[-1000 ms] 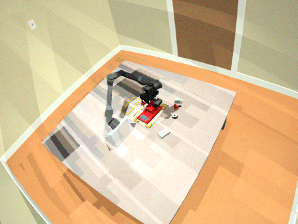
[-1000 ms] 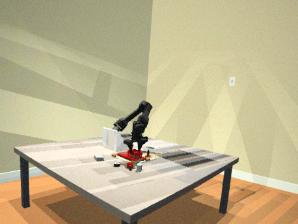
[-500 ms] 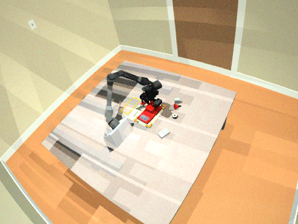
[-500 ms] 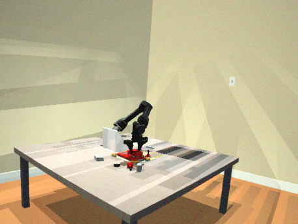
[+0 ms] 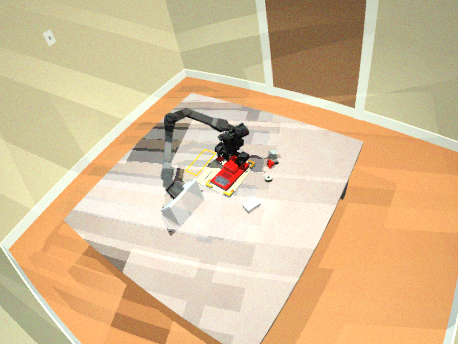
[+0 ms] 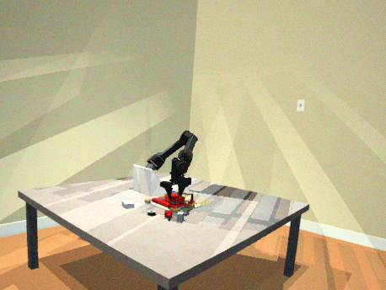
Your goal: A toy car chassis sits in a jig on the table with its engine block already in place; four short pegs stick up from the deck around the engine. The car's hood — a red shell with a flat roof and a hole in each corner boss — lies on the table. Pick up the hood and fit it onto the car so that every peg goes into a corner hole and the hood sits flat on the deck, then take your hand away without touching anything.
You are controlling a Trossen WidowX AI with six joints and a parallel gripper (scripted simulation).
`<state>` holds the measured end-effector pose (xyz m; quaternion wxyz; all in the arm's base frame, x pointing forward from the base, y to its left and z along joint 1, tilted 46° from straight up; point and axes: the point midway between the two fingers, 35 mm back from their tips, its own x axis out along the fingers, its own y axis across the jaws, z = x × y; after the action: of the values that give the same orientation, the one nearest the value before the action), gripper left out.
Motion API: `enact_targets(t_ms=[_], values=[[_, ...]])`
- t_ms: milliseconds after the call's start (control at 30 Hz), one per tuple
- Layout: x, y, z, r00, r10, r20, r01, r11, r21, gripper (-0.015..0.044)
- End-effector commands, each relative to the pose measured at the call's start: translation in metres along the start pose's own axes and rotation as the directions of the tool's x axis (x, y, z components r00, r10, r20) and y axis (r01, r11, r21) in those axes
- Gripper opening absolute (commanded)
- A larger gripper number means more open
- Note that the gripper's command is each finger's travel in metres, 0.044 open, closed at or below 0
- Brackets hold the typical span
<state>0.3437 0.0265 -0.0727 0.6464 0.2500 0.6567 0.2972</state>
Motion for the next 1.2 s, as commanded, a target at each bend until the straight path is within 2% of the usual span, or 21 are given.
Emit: enact_targets(t_ms=[0,1167], values=[[0.0026,0.0004,-0.0002,1.000,0.003,-0.003,-0.003,1.000,0.001,0.0000],[-0.0035,0.0000,-0.0008,1.000,0.003,0.001,-0.003,1.000,0.002,0.0000]])
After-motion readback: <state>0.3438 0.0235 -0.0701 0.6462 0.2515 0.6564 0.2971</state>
